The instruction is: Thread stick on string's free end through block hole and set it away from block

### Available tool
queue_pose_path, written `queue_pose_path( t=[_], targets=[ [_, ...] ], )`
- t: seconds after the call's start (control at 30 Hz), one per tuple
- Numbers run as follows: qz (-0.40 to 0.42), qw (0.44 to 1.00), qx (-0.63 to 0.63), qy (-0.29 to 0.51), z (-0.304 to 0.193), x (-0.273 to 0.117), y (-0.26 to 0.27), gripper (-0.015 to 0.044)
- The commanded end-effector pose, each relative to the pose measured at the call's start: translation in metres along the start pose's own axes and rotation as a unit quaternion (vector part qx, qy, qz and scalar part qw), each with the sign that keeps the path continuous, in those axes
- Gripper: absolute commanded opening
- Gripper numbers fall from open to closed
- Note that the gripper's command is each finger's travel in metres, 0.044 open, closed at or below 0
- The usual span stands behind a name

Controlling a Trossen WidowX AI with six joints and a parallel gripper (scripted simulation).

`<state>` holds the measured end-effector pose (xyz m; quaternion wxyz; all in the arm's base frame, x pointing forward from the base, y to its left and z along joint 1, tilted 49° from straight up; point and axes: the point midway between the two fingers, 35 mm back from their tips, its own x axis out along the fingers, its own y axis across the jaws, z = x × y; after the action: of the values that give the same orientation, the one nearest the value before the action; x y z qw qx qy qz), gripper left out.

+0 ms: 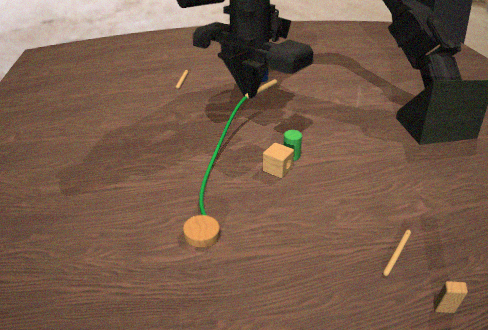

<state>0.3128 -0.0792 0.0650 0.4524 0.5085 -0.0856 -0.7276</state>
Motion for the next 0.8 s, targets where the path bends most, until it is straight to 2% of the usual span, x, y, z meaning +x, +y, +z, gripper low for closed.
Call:
queue_pose_path(
  t=[0.0, 0.57, 0.77],
  targets=[
    [0.000, 1.000, 0.005, 0.004, -0.0010, -0.0083, 0.0016, 0.0000],
    [0.001, 1.000, -0.003, 0.000, 0.0004, -0.0117, -0.0002, 0.0000],
    [0.001, 0.995, -0.097, 0.000, -0.0048, -0.0125, 0.0014, 0.0000]
  ],
)
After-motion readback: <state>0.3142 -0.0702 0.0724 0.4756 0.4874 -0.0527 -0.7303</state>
